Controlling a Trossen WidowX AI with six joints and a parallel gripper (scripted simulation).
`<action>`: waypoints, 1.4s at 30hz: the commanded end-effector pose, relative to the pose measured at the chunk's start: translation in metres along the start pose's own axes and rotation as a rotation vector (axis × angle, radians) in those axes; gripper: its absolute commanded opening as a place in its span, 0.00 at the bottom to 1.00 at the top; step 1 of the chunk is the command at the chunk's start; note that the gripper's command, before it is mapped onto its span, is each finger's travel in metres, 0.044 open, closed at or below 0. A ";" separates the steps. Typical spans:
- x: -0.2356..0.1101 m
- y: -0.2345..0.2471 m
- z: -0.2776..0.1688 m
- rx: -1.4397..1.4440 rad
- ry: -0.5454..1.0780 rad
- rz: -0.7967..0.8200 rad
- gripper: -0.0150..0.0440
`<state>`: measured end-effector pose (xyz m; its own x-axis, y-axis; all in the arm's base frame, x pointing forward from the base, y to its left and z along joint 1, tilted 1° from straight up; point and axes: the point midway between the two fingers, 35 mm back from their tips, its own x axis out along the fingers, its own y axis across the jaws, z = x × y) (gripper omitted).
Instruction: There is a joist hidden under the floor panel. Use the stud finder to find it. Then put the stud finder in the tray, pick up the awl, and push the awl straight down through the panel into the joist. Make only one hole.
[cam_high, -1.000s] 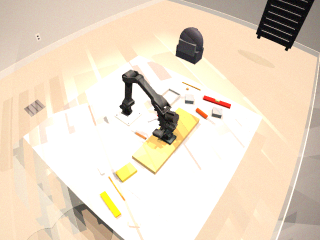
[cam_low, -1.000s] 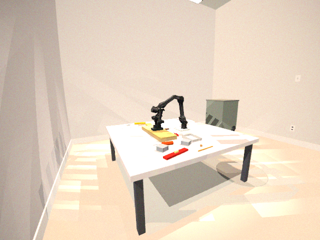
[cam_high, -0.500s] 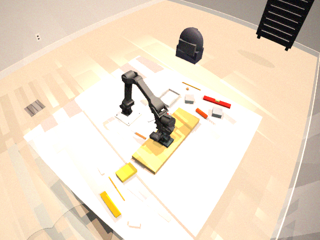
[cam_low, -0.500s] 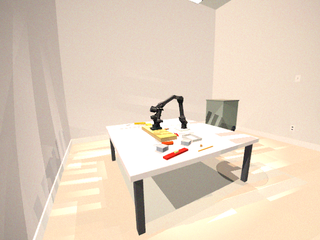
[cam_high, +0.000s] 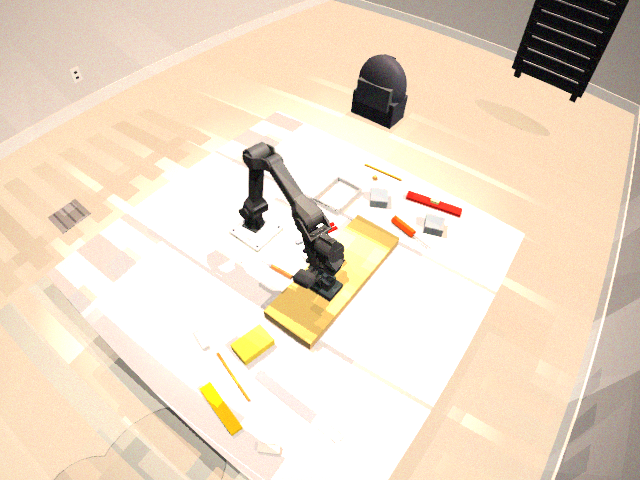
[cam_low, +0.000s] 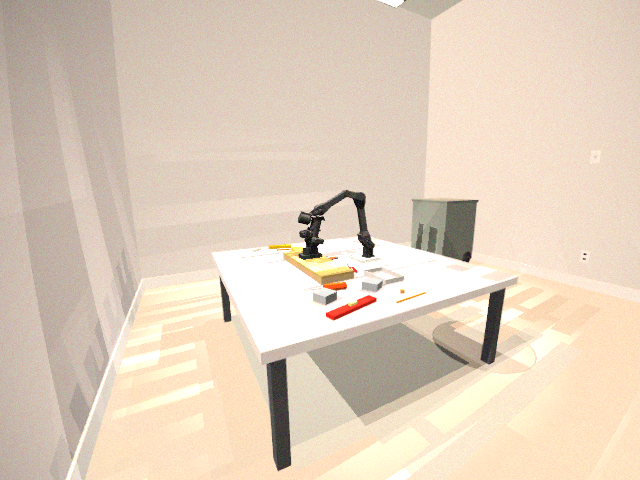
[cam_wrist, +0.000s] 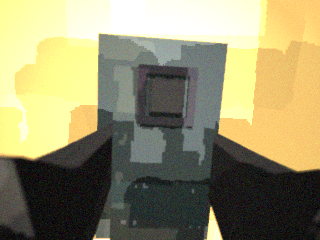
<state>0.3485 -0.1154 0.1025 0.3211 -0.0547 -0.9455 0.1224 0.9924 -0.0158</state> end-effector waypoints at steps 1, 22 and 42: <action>0.001 -0.010 0.001 -0.002 0.001 -0.005 0.25; 0.000 -0.049 0.001 -0.003 0.001 -0.009 0.25; -0.001 -0.085 0.001 -0.004 0.001 -0.012 0.25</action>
<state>0.3390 -0.1922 0.1048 0.3195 -0.0635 -0.9454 0.1232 0.9921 -0.0250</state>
